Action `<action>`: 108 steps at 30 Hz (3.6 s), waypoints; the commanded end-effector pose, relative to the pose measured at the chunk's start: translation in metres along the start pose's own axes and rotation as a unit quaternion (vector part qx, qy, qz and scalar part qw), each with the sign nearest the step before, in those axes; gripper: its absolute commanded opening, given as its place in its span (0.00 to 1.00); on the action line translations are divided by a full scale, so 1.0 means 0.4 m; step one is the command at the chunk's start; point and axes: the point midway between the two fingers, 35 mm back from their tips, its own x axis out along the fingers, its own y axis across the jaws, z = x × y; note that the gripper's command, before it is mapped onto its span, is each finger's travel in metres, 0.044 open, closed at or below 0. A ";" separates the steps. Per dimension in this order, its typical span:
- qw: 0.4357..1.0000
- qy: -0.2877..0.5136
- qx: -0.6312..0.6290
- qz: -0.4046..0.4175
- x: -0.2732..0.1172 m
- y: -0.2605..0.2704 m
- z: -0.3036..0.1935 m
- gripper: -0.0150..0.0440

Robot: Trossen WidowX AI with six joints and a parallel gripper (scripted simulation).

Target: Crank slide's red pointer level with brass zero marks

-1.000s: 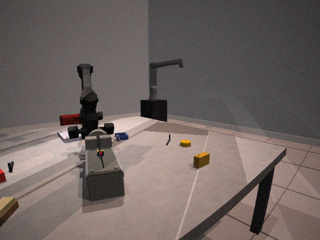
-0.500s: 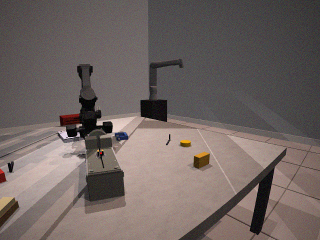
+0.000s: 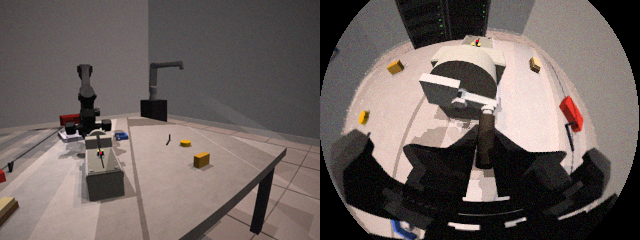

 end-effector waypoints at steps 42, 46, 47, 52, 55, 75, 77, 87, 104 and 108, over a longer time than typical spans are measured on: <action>1.000 -0.008 0.000 -0.003 -0.055 0.019 0.052 0.25; 1.000 -0.008 0.000 -0.003 -0.055 0.019 0.052 0.25; 1.000 -0.008 0.000 -0.003 -0.055 0.020 0.052 0.25; 1.000 -0.008 0.000 -0.003 -0.055 0.020 0.052 0.25; 1.000 -0.008 0.000 -0.003 -0.055 0.020 0.052 0.25; 1.000 -0.008 0.000 -0.003 -0.055 0.021 0.052 0.25; 1.000 -0.008 0.000 -0.003 -0.055 0.021 0.052 0.25; 1.000 -0.008 0.000 -0.003 -0.055 0.021 0.052 0.25; 1.000 -0.008 0.000 -0.003 -0.055 0.021 0.052 0.25; 1.000 -0.008 0.000 -0.003 -0.054 0.021 0.052 0.25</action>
